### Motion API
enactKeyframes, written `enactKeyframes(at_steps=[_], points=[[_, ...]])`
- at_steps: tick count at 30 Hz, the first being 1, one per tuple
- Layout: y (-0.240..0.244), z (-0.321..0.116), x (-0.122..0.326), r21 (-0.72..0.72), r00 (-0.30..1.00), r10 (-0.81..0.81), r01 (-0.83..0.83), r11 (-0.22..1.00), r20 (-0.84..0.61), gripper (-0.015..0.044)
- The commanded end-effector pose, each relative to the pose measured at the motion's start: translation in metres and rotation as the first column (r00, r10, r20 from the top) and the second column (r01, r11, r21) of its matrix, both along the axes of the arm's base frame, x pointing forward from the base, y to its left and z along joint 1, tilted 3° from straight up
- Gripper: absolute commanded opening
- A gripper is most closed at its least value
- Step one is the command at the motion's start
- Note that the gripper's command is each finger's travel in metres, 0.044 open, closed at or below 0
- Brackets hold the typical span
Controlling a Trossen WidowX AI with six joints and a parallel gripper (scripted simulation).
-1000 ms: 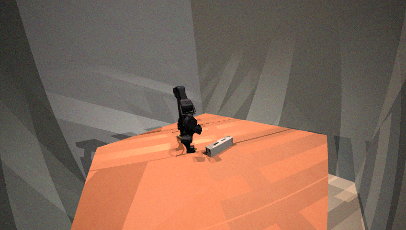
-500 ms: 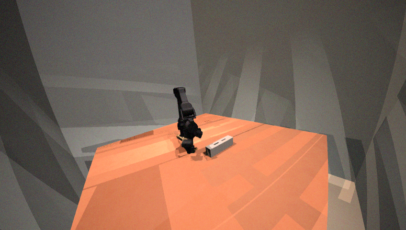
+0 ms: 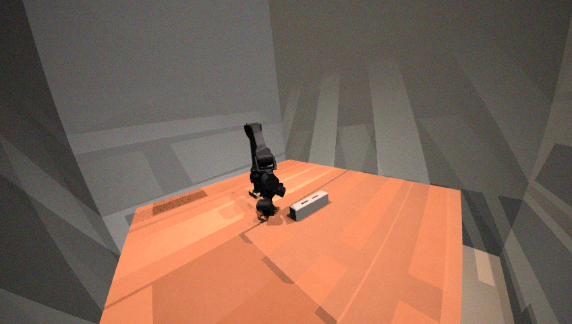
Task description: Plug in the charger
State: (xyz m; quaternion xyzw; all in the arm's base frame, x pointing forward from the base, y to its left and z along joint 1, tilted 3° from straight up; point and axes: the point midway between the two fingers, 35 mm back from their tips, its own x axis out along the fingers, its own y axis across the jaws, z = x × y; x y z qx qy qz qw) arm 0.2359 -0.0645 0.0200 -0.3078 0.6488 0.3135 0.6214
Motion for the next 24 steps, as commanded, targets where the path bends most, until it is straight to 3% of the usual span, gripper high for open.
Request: enactKeyframes(at_steps=[1,5,11,14,24], points=[[0.000,0.000,0.000,0.000,1.000,0.000,0.000,1.000,0.001,0.0230],[0.000,0.000,0.000,0.000,1.000,0.000,0.000,1.000,0.001,0.0125],[0.000,0.000,0.000,0.000,1.000,0.000,0.000,1.000,0.001,0.0085],[0.000,0.005,0.001,0.000,1.000,0.000,0.000,1.000,0.000,0.0006],[-0.003,0.046,-0.001,-0.004,1.000,-0.002,0.002,1.000,-0.004,0.0000]])
